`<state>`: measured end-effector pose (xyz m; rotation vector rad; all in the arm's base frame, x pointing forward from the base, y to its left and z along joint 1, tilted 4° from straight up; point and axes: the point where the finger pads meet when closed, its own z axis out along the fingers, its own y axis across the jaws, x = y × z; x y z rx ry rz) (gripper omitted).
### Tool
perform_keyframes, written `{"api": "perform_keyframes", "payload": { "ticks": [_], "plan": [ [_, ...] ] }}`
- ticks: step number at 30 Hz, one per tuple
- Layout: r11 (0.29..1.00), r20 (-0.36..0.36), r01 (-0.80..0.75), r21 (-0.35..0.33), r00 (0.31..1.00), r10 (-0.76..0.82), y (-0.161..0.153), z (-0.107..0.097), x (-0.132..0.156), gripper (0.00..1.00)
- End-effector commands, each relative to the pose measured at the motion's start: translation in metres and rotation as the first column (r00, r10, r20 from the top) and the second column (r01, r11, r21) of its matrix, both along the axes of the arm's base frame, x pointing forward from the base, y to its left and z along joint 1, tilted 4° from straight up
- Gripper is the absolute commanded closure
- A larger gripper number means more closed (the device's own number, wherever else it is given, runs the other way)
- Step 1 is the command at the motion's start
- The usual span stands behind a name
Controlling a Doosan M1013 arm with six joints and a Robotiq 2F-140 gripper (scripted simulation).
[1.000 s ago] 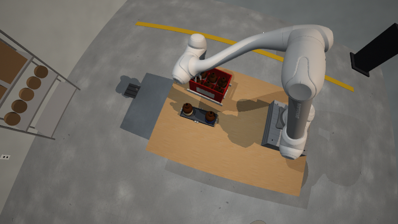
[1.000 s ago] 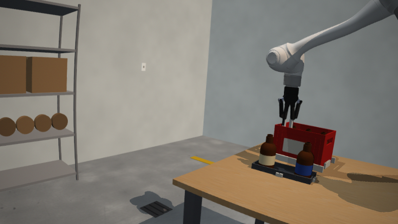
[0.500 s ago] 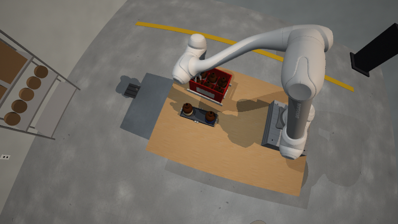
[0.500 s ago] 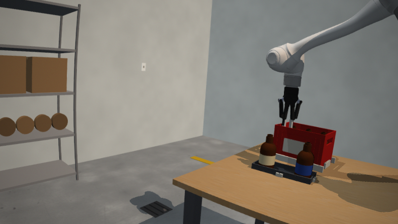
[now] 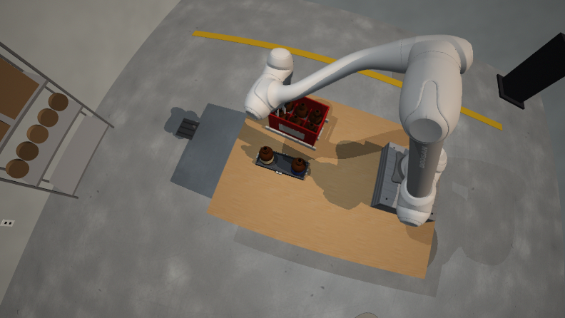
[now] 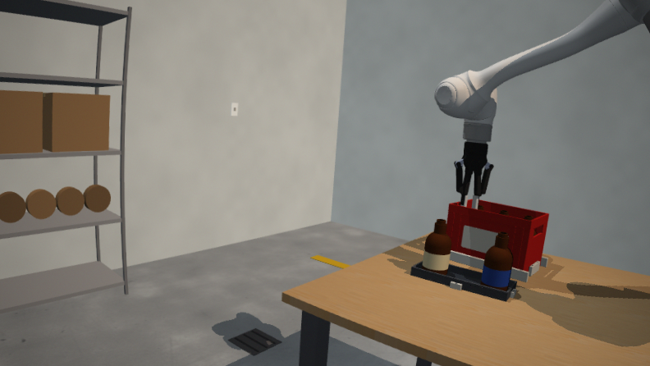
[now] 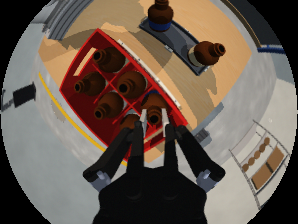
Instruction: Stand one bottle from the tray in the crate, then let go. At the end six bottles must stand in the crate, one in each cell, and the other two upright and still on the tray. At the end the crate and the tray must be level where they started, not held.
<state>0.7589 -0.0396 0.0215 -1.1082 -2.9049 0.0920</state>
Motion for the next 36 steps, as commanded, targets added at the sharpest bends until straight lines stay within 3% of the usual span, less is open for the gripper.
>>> {"api": "perform_keyframes", "payload": {
  "ticks": [1,19,20,36],
  "plan": [
    [1.0,0.0,0.0,0.0,1.0,0.0,0.0,0.0002,0.0,1.0],
    [1.0,0.0,0.0,0.0,1.0,0.0,0.0,0.0002,0.0,1.0],
    [1.0,0.0,0.0,0.0,1.0,0.0,0.0,0.0002,0.0,0.62],
    [1.0,0.0,0.0,0.0,1.0,0.0,0.0,0.0002,0.0,0.62]
  ]
}}
